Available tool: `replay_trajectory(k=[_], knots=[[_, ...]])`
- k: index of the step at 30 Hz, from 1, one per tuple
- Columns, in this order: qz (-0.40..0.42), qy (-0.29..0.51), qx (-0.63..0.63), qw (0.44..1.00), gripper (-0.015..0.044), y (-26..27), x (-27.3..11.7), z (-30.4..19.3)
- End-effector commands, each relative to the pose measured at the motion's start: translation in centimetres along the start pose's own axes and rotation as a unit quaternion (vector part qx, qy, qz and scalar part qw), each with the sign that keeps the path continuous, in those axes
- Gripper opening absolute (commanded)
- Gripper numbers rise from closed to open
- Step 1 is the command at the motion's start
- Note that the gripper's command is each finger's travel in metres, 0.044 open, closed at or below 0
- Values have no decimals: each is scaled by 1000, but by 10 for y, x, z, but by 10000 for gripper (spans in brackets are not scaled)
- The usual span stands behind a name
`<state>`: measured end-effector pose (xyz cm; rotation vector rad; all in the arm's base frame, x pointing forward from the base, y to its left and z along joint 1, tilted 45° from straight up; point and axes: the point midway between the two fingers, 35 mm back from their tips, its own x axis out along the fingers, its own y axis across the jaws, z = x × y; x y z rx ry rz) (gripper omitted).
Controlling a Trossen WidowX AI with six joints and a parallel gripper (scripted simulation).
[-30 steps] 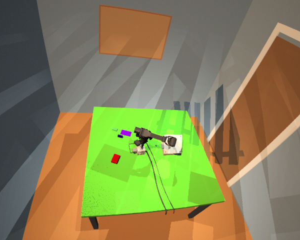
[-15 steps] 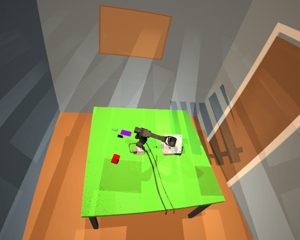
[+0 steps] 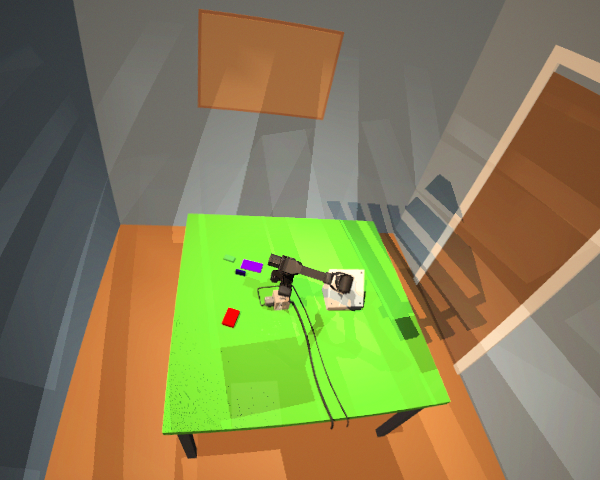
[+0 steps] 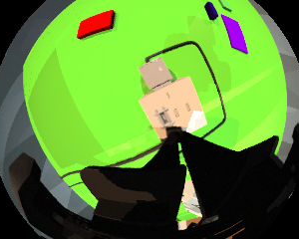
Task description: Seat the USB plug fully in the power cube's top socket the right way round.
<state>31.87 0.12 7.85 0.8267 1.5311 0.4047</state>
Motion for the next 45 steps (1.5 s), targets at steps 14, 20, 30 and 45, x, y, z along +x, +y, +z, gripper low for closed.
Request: replay_trajectory(k=[14, 20, 30, 45], knots=[[0, 1, -223, 975, 0, 0, 1, 0], [0, 1, -298, 954, 0, 0, 1, 0], [0, 1, -420, 907, 0, 0, 1, 0], [0, 1, -589, 808, 0, 0, 1, 0]])
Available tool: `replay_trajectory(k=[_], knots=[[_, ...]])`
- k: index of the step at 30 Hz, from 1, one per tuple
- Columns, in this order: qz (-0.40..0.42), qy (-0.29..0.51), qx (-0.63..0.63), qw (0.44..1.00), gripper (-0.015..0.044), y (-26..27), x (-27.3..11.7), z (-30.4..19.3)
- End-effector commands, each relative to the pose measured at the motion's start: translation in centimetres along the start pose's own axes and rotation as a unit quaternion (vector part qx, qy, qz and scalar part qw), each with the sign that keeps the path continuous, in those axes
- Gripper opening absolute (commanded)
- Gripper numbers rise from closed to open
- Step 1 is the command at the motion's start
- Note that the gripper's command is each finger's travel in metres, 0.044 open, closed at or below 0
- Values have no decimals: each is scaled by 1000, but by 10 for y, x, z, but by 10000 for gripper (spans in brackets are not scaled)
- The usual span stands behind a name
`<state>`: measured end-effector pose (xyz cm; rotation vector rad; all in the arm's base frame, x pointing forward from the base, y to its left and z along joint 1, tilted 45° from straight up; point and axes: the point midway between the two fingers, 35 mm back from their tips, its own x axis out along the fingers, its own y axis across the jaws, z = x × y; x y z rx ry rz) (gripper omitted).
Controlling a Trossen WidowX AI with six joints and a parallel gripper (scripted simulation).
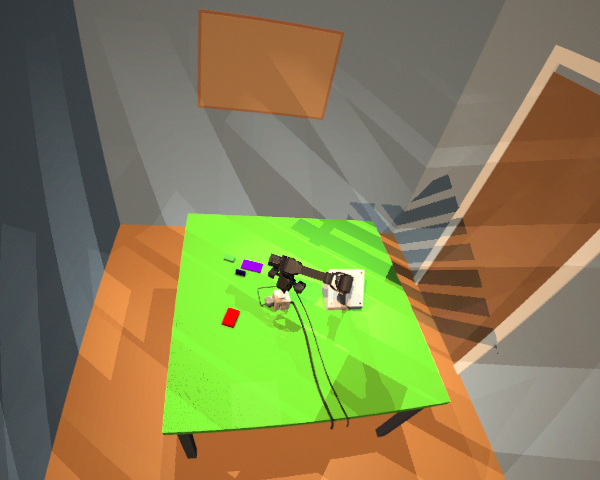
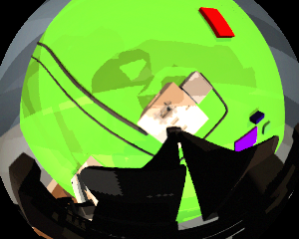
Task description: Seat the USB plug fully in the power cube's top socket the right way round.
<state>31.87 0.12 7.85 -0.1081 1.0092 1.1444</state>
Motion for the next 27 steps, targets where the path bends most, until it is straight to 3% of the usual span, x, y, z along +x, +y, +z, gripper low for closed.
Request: replay_trajectory(k=[1, 27], knots=[[1, 0, -54, 999, 0, 0, 1, 0], [1, 0, -366, 931, 0, 0, 1, 0]])
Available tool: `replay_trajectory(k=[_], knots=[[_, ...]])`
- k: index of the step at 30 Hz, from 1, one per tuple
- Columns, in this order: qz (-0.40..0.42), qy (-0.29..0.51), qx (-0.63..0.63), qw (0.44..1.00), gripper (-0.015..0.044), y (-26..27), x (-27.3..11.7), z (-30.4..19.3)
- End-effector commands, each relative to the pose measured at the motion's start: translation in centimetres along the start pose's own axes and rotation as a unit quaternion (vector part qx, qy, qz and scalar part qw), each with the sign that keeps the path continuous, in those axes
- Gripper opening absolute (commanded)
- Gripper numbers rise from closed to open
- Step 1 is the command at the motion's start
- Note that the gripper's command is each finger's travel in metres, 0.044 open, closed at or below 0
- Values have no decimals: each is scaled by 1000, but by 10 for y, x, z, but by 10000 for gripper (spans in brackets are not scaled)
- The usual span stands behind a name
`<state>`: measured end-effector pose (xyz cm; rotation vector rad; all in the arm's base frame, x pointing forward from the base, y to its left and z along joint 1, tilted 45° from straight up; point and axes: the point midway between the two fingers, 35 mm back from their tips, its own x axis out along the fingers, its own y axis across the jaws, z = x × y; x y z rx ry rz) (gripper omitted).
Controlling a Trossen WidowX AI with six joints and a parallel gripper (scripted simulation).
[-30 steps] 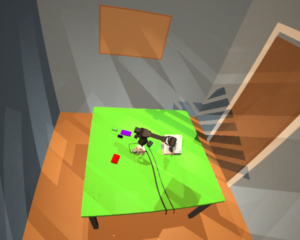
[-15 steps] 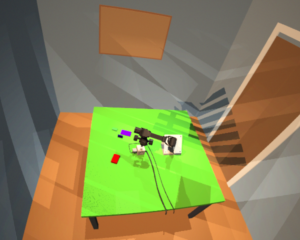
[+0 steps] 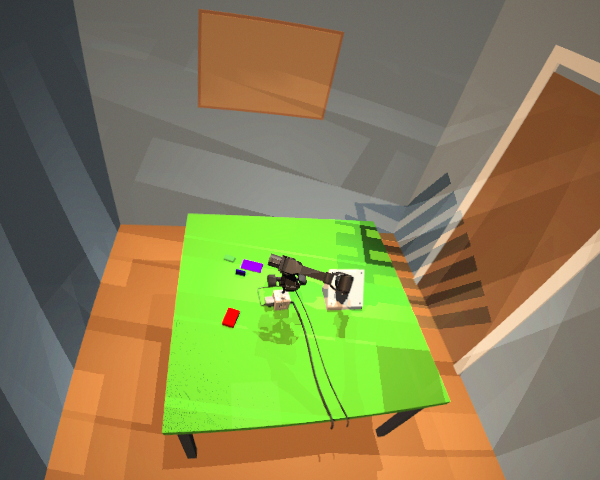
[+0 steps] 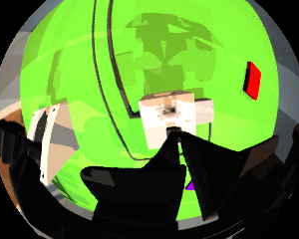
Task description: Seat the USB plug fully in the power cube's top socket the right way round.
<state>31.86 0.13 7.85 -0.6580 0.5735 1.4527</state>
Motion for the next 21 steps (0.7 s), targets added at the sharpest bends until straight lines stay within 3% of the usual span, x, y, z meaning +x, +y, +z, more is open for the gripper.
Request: replay_trajectory(k=[1, 21], knots=[[1, 0, -28, 1000, 0, 0, 1, 0], [0, -4, -25, 1000, 0, 0, 1, 1]])
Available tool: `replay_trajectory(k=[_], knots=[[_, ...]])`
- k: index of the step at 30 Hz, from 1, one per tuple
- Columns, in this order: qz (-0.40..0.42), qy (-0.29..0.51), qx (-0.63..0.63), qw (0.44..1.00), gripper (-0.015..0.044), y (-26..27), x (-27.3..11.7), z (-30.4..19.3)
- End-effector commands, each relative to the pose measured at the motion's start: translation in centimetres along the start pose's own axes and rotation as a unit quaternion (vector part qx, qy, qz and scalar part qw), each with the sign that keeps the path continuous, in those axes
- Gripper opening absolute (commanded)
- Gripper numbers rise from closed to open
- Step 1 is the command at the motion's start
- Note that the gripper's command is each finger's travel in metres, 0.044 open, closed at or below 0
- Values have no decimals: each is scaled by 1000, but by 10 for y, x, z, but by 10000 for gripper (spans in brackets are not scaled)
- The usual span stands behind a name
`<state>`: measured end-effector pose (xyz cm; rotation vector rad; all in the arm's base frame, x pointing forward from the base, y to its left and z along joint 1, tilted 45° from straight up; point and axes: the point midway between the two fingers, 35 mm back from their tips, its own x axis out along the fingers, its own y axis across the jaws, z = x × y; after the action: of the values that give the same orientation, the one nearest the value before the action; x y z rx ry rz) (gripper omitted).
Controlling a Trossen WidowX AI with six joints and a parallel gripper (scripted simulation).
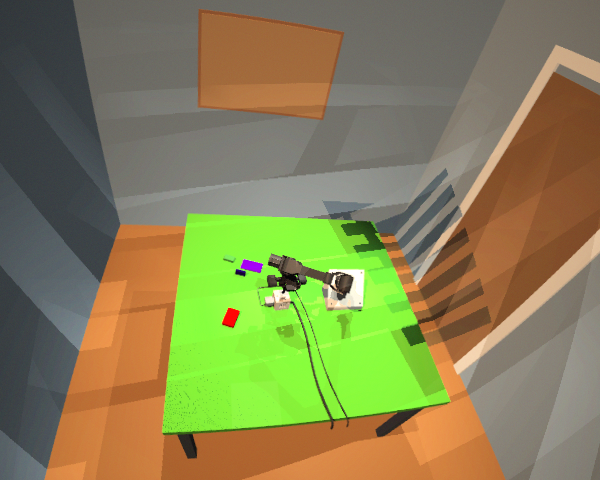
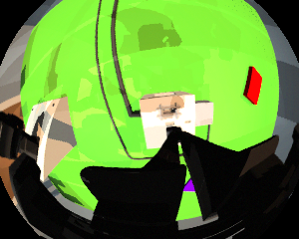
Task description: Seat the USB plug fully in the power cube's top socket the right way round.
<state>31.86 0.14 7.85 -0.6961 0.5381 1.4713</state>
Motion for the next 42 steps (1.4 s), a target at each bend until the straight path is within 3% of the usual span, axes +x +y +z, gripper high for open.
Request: replay_trajectory(k=[1, 42], knots=[[0, -4, -1, 1000, 0, 0, 1, 1], [0, -20, -4, 1000, 0, 0, 6, 4]])
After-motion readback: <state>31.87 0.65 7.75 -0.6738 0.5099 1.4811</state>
